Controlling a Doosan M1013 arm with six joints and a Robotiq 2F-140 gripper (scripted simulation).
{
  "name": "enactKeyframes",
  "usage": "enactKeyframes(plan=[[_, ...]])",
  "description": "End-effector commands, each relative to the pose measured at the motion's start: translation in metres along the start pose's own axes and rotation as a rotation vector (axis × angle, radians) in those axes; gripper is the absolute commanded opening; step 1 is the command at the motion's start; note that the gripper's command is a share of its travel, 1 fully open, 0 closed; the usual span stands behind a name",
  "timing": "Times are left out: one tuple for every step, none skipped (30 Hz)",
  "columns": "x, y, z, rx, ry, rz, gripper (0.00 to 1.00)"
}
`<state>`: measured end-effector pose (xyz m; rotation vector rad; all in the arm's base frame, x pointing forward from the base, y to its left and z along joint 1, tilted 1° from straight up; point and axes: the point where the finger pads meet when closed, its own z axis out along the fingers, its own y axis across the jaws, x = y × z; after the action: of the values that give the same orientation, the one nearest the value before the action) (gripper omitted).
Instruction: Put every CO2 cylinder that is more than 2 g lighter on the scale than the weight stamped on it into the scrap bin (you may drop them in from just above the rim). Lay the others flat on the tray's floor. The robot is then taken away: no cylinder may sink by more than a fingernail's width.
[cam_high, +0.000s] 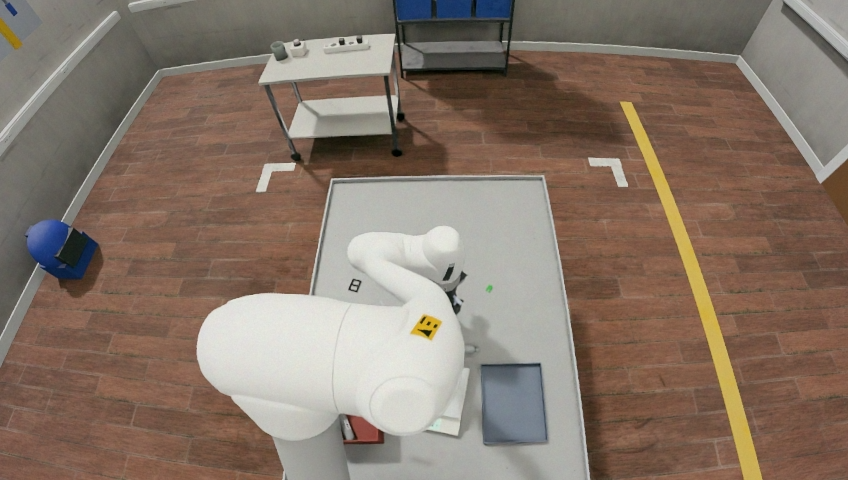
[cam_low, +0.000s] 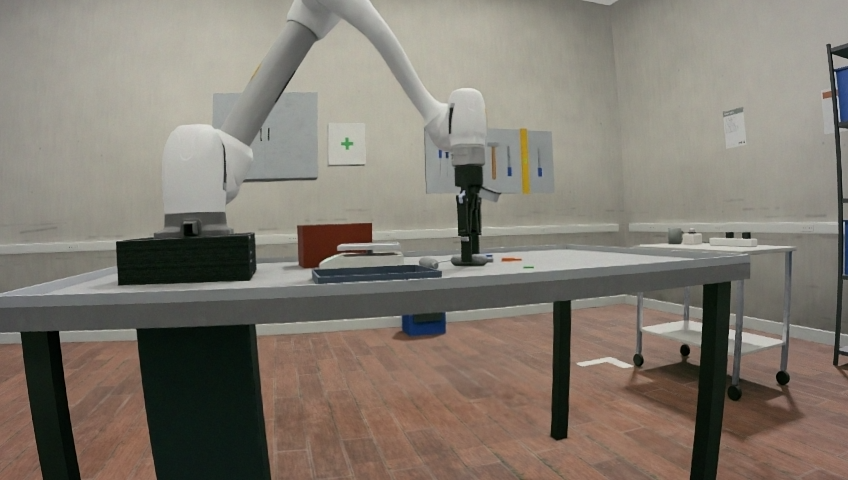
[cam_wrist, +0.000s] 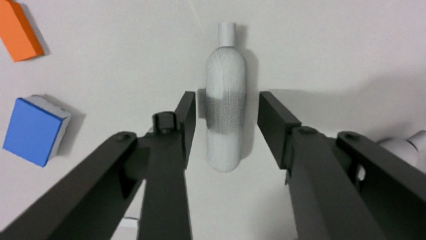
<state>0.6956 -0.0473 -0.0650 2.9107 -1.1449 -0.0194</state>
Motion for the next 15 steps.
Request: enactKeyframes(plan=[[0.0030, -0.0011, 0.0082, 0.003, 0.007, 0.004, 0.40], [0.0031, -0.0011, 0.0087, 0.003, 0.008, 0.004, 0.40], [0.0031, -0.0012, 0.0089, 0.003, 0.008, 0.004, 0.40], [0.0031, -0.0012, 0.0089, 0.003, 0.008, 0.004, 0.40], [0.0031, -0.0012, 0.0089, 0.003, 0.008, 0.004, 0.40], [0.0035, -0.0015, 0.0081, 0.004, 0.009, 0.004, 0.40], [0.0036, -0.0015, 0.0078, 0.004, 0.009, 0.004, 0.40], [0.0036, -0.0015, 0.0077, 0.004, 0.009, 0.004, 0.40], [0.0036, -0.0015, 0.0077, 0.004, 0.009, 0.004, 0.40], [0.0036, -0.0015, 0.0077, 0.004, 0.009, 0.004, 0.40], [0.0036, -0.0015, 0.0077, 0.004, 0.009, 0.004, 0.40], [0.0036, -0.0015, 0.0077, 0.004, 0.009, 0.004, 0.40], [0.0036, -0.0015, 0.0077, 0.004, 0.009, 0.004, 0.40], [0.0036, -0.0015, 0.0077, 0.004, 0.009, 0.004, 0.40], [0.0036, -0.0015, 0.0077, 0.004, 0.009, 0.004, 0.40]])
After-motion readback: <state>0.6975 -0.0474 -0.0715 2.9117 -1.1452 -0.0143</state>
